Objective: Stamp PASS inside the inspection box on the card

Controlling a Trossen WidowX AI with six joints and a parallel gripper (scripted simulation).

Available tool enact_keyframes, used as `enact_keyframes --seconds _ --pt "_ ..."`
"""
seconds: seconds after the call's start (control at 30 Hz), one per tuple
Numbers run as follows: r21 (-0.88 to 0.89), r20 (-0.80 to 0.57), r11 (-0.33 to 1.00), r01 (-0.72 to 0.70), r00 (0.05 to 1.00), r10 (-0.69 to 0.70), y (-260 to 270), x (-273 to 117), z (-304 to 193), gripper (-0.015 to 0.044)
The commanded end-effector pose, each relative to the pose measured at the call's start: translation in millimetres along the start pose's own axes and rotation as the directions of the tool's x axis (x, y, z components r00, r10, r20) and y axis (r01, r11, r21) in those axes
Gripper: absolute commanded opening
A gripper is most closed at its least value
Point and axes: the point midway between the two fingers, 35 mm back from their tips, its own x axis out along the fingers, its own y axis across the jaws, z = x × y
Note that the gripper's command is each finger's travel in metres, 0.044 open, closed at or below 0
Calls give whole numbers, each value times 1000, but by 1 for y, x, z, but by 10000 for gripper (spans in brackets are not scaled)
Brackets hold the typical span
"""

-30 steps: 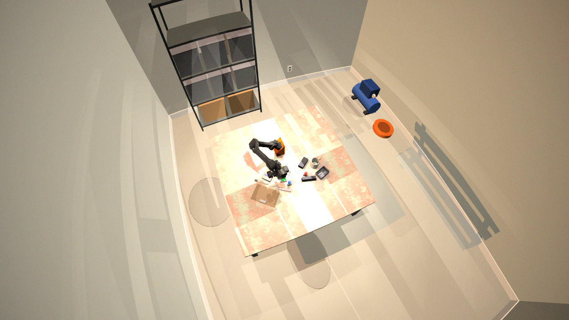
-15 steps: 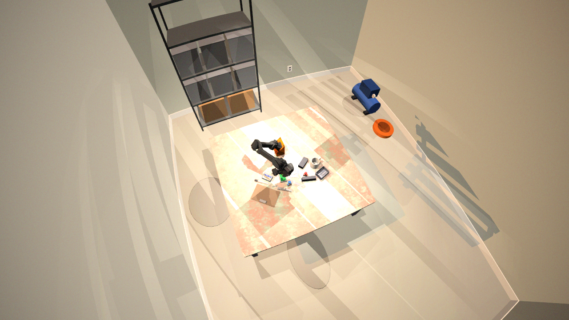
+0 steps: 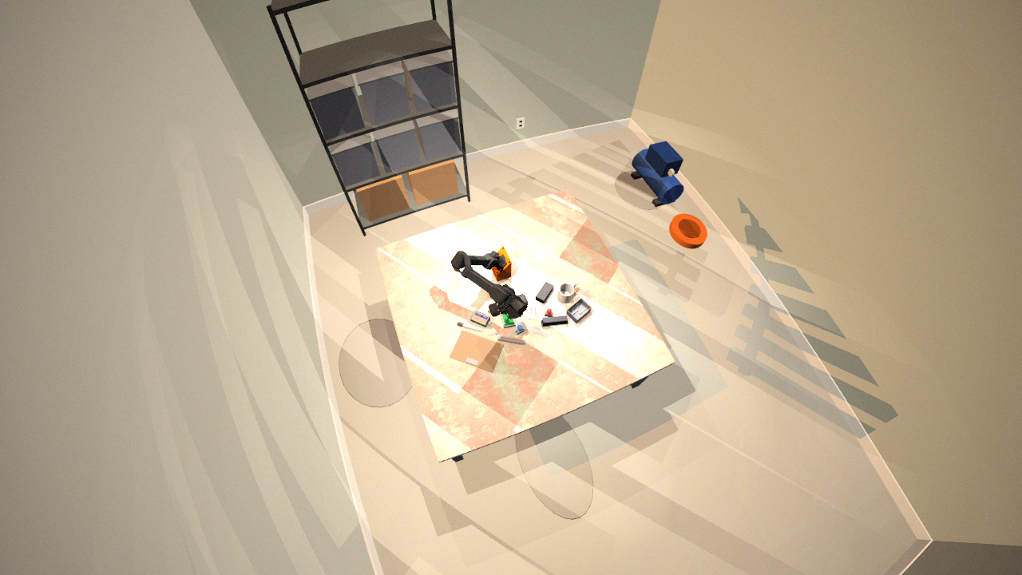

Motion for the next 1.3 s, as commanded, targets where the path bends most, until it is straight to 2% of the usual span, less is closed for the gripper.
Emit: enact_keyframes --seconds 0.0,1.27 --pt "-7 -2 1000 2 1000 -2 0 3 -1 0" --pt "-5 -2 1000 4 1000 -4 1 28 -1 0"
